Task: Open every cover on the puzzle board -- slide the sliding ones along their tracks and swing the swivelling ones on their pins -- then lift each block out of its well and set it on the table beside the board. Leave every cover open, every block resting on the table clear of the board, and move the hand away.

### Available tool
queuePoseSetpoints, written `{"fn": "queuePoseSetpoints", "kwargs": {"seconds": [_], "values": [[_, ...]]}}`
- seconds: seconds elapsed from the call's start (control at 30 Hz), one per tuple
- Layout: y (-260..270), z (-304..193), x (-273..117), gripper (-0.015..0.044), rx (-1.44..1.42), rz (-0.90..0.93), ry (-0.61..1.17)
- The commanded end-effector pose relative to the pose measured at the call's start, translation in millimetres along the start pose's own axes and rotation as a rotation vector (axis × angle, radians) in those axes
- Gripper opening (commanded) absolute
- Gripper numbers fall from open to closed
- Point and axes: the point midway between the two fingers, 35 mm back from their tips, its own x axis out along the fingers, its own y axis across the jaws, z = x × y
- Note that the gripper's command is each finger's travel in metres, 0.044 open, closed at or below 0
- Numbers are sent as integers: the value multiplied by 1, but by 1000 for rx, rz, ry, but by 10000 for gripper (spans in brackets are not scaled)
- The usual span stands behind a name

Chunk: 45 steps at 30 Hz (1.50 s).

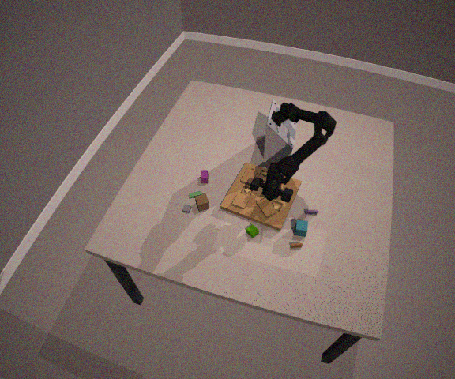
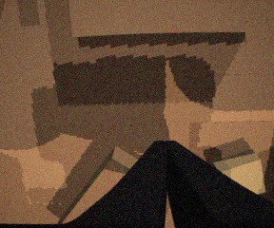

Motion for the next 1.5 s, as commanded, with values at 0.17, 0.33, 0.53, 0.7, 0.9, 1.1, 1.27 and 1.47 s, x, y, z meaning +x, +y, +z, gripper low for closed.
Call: {"fn": "queuePoseSetpoints", "kwargs": {"seconds": [0.17,0.33,0.53,0.7,0.9,1.1,1.27,1.47], "values": [[10,-6,0,0,-4,-2,0],[13,-9,0,0,-4,-2,0],[18,-14,0,0,-4,-1,0],[23,-19,0,0,-5,-1,1],[27,-22,0,0,-5,-1,1],[30,-28,0,0,-5,-1,1],[34,-34,0,0,-5,-1,1],[38,-39,-1,0,-6,-1,2]]}}
